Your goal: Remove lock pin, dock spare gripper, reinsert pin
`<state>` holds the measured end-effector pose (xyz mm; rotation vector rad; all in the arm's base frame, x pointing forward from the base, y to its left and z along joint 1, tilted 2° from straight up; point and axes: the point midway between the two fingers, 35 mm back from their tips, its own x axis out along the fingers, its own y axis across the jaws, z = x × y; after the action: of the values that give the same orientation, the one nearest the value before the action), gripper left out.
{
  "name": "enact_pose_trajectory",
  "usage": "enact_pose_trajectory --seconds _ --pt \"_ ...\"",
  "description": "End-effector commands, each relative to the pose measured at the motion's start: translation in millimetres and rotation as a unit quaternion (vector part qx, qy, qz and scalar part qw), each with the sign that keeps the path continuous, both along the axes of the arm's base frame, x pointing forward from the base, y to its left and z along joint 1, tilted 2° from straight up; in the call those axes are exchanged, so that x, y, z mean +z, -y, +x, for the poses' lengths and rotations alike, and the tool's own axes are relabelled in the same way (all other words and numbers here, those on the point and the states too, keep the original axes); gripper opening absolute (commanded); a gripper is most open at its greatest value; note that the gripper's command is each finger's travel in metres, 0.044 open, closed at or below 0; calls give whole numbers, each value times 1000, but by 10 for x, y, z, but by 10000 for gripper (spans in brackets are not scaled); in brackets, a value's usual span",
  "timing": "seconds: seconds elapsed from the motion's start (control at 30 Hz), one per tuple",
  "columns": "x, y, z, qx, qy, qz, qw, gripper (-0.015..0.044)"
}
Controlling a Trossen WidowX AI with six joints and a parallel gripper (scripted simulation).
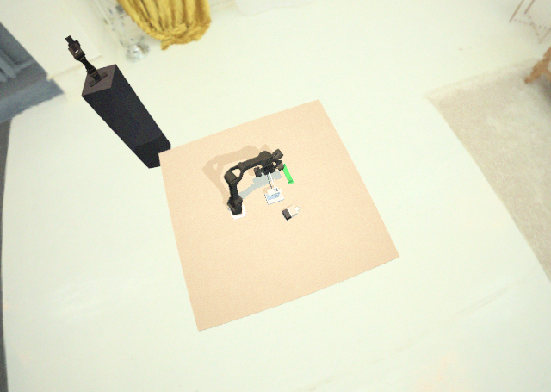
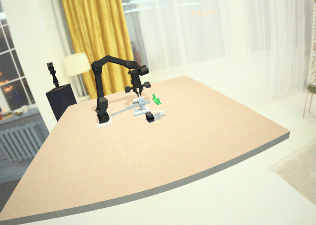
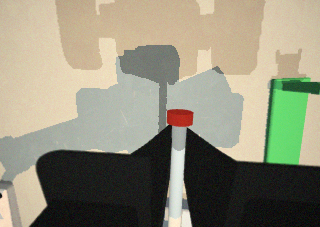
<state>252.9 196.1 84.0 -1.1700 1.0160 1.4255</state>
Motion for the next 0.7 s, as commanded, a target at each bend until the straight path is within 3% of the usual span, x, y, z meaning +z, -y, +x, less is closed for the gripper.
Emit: enact_pose_trajectory --seconds 0.0,0.67 --pt "16 -27 6 -1 1 -2 1000 0" --pt "78 -210 -25 -1 -3 -4 1000 0"
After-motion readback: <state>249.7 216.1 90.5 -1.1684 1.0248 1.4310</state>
